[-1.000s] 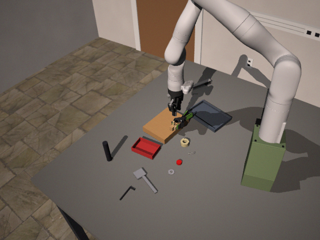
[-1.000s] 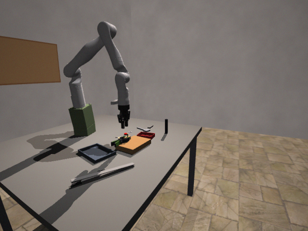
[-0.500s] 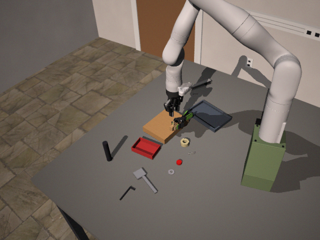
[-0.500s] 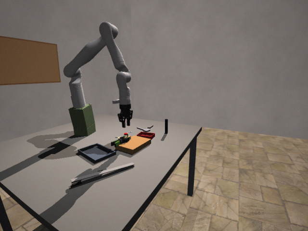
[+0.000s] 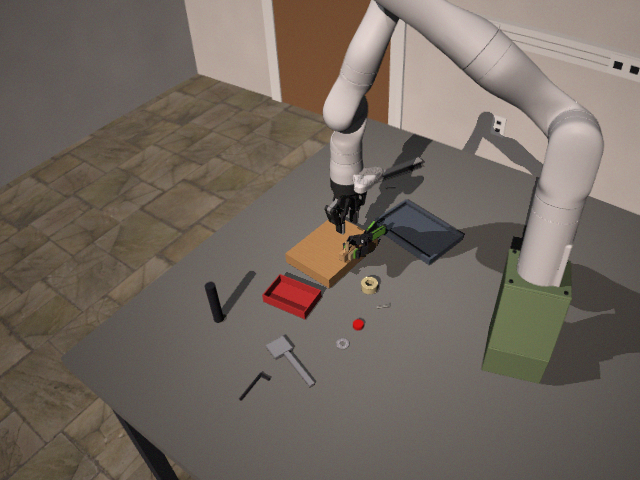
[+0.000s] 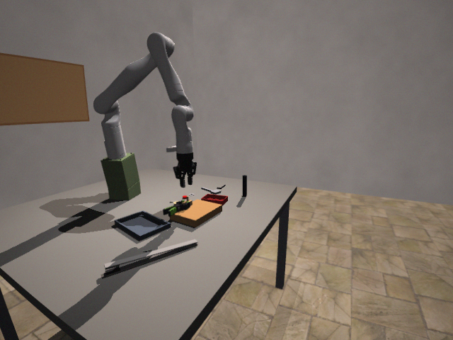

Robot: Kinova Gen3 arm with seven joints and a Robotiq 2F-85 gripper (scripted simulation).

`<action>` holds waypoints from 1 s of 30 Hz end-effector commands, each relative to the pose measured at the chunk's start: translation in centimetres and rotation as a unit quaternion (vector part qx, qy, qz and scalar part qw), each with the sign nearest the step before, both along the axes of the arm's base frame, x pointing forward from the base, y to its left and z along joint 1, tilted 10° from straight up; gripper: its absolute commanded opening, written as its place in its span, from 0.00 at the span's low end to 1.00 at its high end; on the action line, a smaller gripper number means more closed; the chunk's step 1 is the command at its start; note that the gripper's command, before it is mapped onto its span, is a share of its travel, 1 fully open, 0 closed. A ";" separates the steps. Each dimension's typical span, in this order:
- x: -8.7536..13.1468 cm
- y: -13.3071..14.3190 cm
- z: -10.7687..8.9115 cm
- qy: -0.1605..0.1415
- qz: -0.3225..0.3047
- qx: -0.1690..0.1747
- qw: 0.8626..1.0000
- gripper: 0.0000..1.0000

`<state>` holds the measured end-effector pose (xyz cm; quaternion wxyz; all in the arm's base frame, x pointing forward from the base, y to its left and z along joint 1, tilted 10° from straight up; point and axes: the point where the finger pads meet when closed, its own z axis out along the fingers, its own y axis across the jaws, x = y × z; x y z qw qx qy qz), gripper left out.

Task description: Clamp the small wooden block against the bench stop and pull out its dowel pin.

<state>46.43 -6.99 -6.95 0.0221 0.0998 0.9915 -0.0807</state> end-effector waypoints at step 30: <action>0.1 0.1 0.1 -0.001 -0.002 0.000 1.000 0.34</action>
